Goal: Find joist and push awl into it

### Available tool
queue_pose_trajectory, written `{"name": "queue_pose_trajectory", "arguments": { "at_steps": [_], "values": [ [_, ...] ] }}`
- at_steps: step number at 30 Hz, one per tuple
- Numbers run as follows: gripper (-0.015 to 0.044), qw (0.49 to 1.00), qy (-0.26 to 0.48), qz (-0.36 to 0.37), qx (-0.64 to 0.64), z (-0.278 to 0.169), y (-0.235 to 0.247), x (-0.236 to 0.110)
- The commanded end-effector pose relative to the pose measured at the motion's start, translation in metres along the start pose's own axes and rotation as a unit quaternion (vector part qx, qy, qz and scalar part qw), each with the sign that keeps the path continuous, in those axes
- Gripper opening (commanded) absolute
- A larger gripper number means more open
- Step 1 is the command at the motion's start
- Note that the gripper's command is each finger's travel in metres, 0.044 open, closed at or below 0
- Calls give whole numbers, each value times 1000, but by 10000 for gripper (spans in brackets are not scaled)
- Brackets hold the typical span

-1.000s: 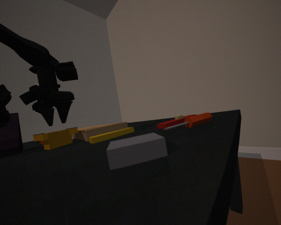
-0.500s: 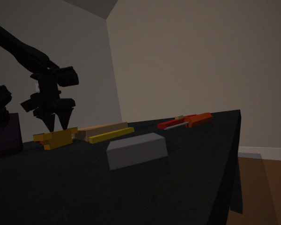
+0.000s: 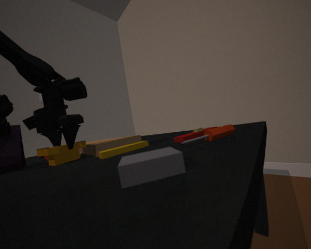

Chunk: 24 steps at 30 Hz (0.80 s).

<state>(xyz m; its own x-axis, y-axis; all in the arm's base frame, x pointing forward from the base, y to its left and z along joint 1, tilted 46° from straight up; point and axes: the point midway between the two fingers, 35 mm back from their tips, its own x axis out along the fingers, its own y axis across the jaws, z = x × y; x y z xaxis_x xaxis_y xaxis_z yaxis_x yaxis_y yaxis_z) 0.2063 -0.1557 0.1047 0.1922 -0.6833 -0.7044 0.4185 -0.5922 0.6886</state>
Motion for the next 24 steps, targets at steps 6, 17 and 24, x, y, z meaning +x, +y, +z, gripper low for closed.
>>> {"name": "queue_pose_trajectory", "arguments": {
  "at_steps": [6,17,24],
  "values": [
    [301,1000,2,-1,-2,-1,0,1],
    [71,1000,3,-1,-2,-2,0,-6],
    [0,1000,3,-2,-2,-3,0,-16]
  ]
}}
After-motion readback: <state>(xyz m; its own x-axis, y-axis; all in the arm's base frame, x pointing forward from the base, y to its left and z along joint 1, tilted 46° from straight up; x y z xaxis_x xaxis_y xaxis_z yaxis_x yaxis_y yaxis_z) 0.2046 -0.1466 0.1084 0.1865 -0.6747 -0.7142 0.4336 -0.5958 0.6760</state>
